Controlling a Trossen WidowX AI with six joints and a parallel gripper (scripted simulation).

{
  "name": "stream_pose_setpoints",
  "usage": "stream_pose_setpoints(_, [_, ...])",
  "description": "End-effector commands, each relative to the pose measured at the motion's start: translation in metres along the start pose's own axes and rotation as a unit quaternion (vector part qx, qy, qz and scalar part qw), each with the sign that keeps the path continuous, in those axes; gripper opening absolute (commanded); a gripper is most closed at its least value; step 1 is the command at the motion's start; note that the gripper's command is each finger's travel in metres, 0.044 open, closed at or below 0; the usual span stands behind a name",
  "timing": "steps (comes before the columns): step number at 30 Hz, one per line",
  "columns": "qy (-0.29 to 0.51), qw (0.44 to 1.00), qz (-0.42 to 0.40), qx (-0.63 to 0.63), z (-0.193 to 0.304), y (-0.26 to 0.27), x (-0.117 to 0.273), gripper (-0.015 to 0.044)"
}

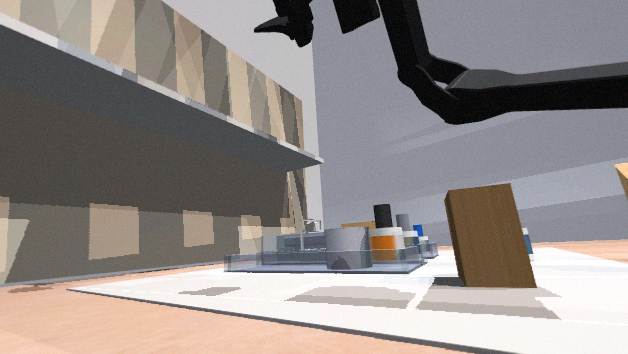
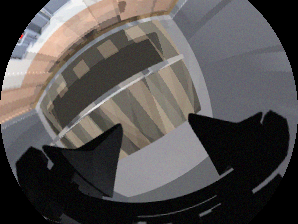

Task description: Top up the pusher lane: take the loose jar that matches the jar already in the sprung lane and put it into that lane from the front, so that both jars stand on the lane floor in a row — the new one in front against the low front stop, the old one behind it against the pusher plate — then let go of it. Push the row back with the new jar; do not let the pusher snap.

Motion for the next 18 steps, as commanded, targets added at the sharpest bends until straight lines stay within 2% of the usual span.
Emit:
stream_pose_setpoints(1, [0.0,1.0,0.002,0.0,0.0,-0.001,0.001,0.0426])
stream_pose_setpoints(6, [0.018,0.998,0.065,0.009,0.01,-0.035,0.026,0.044])
stream_pose_setpoints(12, [0.125,0.979,0.106,0.122,0.059,-0.075,0.079,0.044])
stream_pose_setpoints(18, [0.234,0.934,0.121,0.243,0.096,-0.115,0.138,0.044])
Point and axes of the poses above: the point midway between the two fingers, 35 mm back from their tips, its own x axis back along the fingers, its own y axis across the jaws, z = x × y, the point moved 3 cm from there along x, back along the fingers, and after that the axes turned 4 degrees about x, right-handed, at the moved point
